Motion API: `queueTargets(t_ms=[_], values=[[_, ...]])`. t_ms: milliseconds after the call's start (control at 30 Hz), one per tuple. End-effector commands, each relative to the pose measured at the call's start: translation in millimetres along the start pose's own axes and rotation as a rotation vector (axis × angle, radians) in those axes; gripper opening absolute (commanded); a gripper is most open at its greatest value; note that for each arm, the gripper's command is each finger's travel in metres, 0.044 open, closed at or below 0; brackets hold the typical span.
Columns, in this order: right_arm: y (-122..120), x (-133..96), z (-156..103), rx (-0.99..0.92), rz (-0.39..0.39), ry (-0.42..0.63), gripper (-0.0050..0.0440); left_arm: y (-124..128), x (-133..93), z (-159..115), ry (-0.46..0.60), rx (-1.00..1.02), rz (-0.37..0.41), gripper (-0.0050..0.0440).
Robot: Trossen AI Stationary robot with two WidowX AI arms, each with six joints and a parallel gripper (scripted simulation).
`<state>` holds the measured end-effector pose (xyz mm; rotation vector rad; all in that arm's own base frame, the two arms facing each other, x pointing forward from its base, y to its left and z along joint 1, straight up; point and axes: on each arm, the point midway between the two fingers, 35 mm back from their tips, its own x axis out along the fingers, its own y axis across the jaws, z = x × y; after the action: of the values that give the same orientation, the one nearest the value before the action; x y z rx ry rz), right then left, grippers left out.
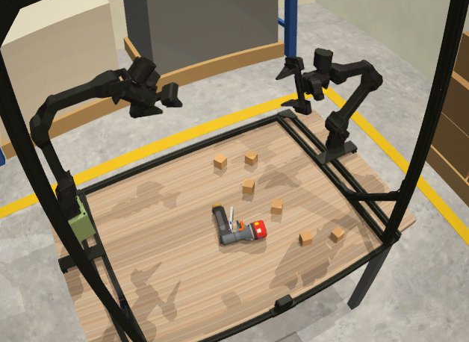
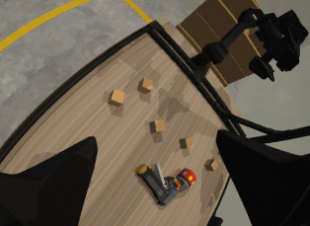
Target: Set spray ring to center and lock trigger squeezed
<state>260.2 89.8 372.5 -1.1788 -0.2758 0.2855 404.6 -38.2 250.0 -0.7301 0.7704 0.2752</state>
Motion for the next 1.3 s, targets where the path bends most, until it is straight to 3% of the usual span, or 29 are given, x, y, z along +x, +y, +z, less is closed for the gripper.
queueTargets(t_ms=[0, 567, 1267], values=[[0.0, 0.0, 0.0, 0.000, 0.000, 0.000, 0.0400, 0.0, 0.0, 0.0, 0.000, 0.000, 0.000, 0.0400], [-0.2, 0.0, -0.3, 0.003, 0.000, 0.001, 0.0400, -0.3, 0.5, -0.2, 0.002, 0.006, 0.001, 0.0400], [-19.2, 0.1, -28.8, 0.287, -0.042, 0.080, 0.0400, -32.7, 55.4, -32.8, 0.184, 0.628, 0.025, 0.0400]])
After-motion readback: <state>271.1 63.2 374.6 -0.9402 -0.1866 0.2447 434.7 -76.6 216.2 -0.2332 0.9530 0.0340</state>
